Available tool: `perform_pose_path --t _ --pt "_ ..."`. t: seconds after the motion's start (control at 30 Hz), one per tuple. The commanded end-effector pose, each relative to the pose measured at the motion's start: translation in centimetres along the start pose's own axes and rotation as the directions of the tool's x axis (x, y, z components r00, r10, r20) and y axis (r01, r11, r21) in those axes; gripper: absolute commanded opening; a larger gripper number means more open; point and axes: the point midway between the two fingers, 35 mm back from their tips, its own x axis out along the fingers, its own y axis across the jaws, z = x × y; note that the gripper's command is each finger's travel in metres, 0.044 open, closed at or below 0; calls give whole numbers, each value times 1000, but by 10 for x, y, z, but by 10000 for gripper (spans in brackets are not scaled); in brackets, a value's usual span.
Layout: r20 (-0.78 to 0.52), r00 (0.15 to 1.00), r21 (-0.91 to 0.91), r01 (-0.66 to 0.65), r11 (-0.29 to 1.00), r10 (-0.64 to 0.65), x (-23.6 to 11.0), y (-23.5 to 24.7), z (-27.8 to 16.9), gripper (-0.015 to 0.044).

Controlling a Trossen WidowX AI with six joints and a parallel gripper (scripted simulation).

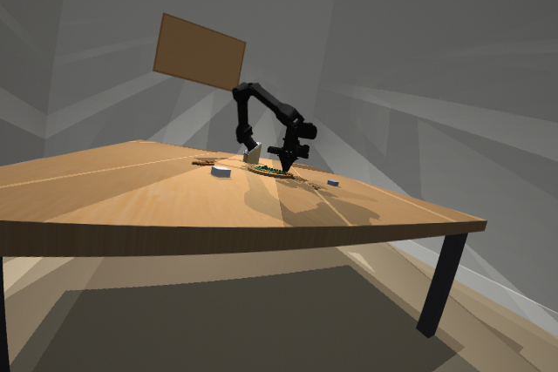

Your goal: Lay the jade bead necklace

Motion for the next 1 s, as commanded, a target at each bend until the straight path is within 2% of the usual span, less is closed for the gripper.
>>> perform_pose_path --t 0.0,0.4,0.77,0.97 --pt "0 1000 -1 1 1000 -1 -2 0 0 0" --pt "-2 1000 -9 6 1000 -6 -8 2 0 0" --pt "-2 1000 -9 7 1000 -7 2 2 0 0" --pt "0 1000 1 2 1000 -2 -1 1 1 157"
